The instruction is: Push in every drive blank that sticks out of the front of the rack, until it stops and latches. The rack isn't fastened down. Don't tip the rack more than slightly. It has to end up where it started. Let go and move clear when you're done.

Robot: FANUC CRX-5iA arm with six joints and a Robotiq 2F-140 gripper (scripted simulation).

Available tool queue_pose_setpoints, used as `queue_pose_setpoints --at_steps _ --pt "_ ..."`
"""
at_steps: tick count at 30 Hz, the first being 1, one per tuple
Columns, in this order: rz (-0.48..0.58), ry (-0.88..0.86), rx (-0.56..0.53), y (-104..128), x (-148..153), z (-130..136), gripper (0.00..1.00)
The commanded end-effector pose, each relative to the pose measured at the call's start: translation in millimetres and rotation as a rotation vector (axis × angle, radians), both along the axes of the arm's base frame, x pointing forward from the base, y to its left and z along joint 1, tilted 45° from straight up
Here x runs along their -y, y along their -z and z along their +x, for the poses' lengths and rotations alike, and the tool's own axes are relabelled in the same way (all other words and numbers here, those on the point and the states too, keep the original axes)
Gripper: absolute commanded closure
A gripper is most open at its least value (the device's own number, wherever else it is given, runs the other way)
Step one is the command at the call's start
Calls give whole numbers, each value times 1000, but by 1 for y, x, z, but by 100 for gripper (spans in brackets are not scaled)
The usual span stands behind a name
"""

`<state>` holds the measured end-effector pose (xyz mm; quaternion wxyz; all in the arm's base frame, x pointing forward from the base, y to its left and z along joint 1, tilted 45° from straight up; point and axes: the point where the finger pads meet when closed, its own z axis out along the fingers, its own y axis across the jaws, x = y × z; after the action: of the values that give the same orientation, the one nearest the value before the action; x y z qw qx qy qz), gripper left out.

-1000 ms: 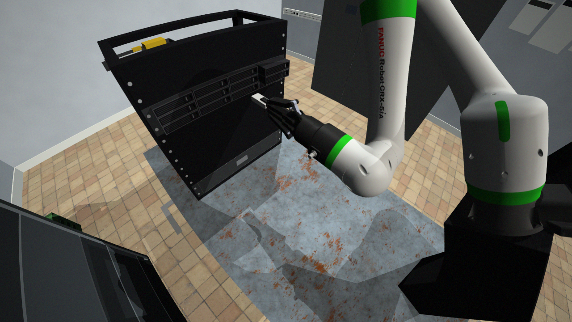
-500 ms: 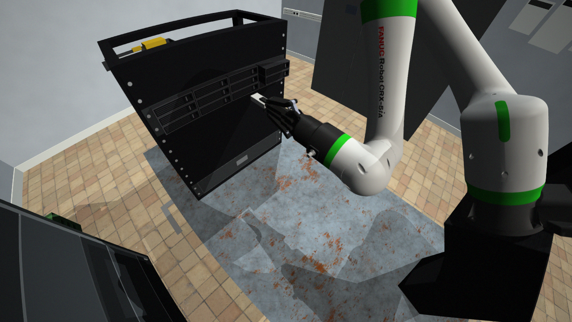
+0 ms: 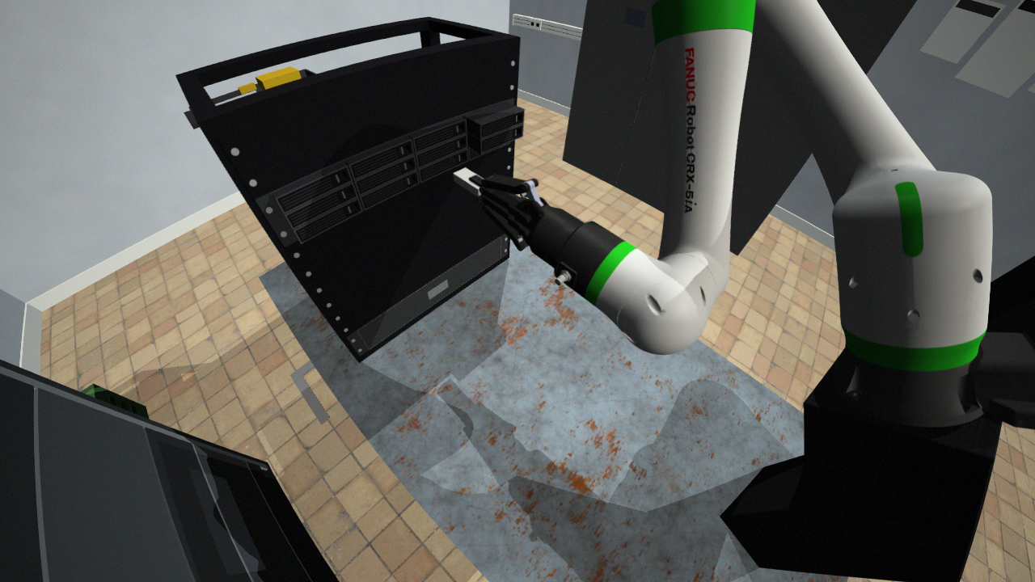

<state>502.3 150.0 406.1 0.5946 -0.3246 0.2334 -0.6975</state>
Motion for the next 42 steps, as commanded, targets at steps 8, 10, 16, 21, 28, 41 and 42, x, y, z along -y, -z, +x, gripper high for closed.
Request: queue_pose_setpoints --at_steps 8,10,16,21,28,41,42 --pt "0 0 1 -4 -1 4 90" --pt "0 0 1 -4 -1 4 90" --pt "0 0 1 -7 -1 7 90" --pt "0 0 1 -7 -1 7 90" --pt "0 0 1 -10 -1 10 90" --pt "0 0 1 -14 -1 14 90" --pt "0 0 1 -14 -1 14 90"
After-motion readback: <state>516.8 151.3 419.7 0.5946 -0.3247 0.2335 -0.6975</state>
